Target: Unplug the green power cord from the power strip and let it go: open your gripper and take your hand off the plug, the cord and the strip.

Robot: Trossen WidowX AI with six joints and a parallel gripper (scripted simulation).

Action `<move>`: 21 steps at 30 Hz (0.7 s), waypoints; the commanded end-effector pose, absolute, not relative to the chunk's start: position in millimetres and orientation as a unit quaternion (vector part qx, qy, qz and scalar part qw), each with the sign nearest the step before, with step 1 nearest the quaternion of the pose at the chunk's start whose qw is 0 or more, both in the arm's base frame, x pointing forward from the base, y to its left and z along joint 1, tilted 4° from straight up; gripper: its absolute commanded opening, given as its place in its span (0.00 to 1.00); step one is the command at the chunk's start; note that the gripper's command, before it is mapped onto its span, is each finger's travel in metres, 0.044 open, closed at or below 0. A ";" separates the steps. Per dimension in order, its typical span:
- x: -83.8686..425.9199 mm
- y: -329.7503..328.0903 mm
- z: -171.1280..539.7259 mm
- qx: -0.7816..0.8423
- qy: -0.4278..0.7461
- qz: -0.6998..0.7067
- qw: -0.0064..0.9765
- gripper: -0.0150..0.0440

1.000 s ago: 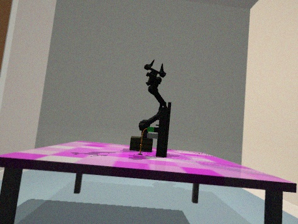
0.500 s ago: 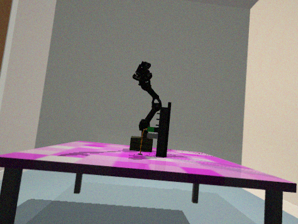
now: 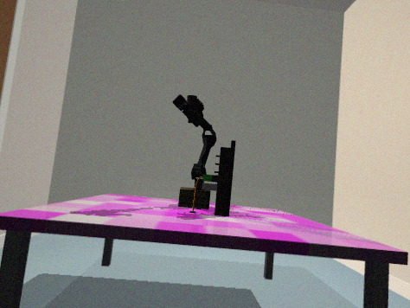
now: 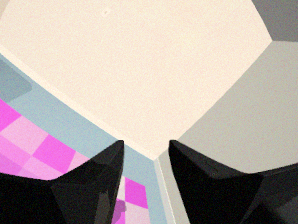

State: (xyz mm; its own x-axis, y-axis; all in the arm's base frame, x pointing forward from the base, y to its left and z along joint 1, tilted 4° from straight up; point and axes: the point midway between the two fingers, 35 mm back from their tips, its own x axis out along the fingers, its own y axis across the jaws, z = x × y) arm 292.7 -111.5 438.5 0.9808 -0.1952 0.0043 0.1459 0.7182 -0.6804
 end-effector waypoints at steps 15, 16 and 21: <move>333.1 -72.7 227.4 0.387 0.390 -0.225 0.805 0.53; 330.5 -69.2 218.5 0.411 0.402 -0.246 0.780 0.53; 311.8 -51.5 177.9 0.502 0.442 -0.372 0.644 0.53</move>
